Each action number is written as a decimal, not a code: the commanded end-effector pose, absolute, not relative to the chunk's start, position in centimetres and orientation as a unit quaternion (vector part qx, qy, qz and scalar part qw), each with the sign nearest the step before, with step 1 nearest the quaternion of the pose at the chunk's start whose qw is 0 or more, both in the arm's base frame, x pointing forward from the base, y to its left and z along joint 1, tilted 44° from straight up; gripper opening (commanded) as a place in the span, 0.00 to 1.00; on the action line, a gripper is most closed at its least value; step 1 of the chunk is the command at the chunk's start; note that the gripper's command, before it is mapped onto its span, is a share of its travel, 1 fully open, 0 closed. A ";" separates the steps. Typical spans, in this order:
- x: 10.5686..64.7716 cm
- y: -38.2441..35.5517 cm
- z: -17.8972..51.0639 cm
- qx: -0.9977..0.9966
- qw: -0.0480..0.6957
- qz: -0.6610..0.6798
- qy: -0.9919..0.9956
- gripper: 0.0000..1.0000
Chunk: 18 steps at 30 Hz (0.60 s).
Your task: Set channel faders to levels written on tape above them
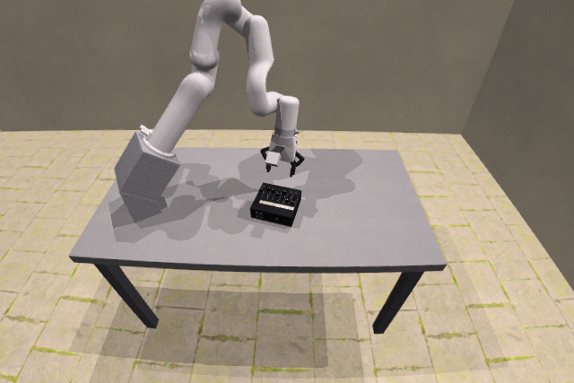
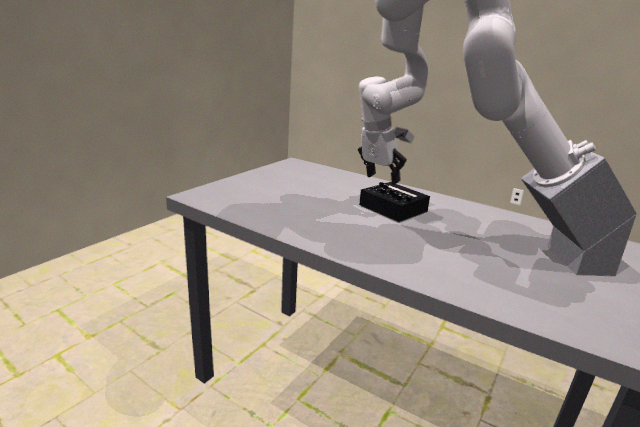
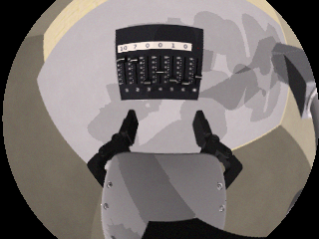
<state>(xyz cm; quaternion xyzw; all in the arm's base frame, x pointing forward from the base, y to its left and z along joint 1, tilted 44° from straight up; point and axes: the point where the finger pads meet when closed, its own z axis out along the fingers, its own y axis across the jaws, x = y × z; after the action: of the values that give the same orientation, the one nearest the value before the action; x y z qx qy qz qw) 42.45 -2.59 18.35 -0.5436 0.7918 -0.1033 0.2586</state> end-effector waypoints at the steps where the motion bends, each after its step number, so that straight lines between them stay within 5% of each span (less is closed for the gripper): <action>1: 42.5 -2.6 18.5 -0.543 0.260 -0.104 0.792 1.00; 18: 38.6 -9.6 17.7 -0.325 0.281 0.007 0.903 1.00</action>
<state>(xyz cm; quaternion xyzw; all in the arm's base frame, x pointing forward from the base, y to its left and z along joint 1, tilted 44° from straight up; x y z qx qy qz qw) 39.69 -7.77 17.40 -0.3756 0.8847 -0.0300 0.2744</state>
